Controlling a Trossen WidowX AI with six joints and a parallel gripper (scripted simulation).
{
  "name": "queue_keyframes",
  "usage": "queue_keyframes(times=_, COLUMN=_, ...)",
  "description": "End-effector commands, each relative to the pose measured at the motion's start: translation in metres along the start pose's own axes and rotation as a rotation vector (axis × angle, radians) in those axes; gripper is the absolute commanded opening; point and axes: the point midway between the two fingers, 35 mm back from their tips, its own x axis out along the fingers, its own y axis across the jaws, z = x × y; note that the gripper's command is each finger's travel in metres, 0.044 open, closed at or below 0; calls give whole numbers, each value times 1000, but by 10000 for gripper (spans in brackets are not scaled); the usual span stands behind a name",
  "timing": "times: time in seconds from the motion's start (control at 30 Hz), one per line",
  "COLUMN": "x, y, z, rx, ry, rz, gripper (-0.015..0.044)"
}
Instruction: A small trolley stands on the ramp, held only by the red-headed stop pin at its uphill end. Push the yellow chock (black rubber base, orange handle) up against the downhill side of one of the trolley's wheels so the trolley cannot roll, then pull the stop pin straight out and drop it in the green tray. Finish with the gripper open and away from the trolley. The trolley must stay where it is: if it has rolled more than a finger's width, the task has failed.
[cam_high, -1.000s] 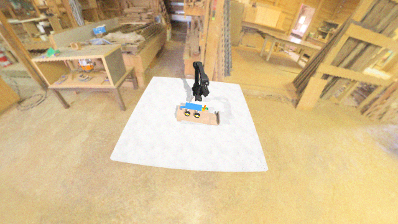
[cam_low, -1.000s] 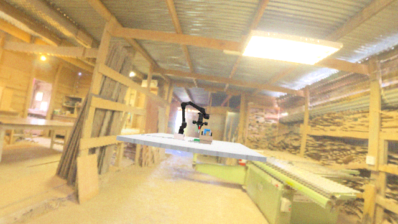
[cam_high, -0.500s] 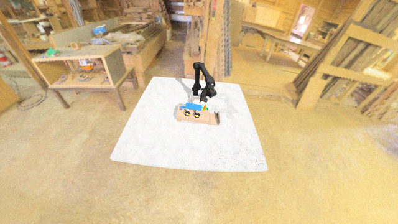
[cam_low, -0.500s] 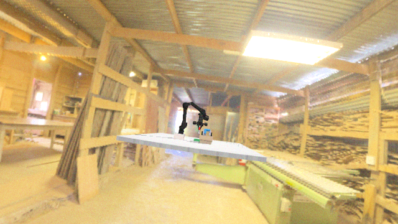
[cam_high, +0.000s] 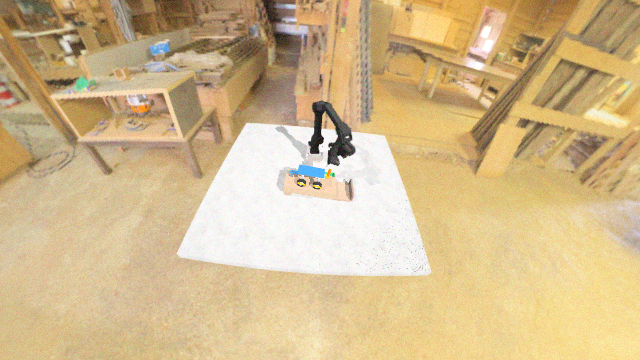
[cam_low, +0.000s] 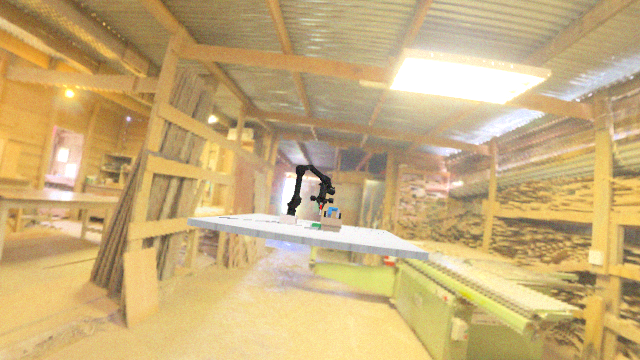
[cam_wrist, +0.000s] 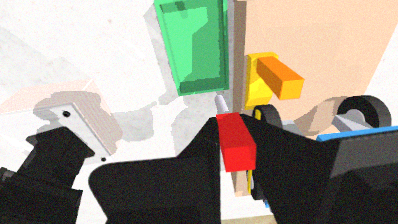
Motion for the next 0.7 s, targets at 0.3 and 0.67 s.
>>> queue_keyframes(times=0.3, x=0, y=1, z=0, rx=-348, ry=-65, rz=-29, gripper=0)
queue_keyframes(times=0.67, x=1, y=1, z=-2, rx=-672, ry=-118, rz=-63, gripper=0)
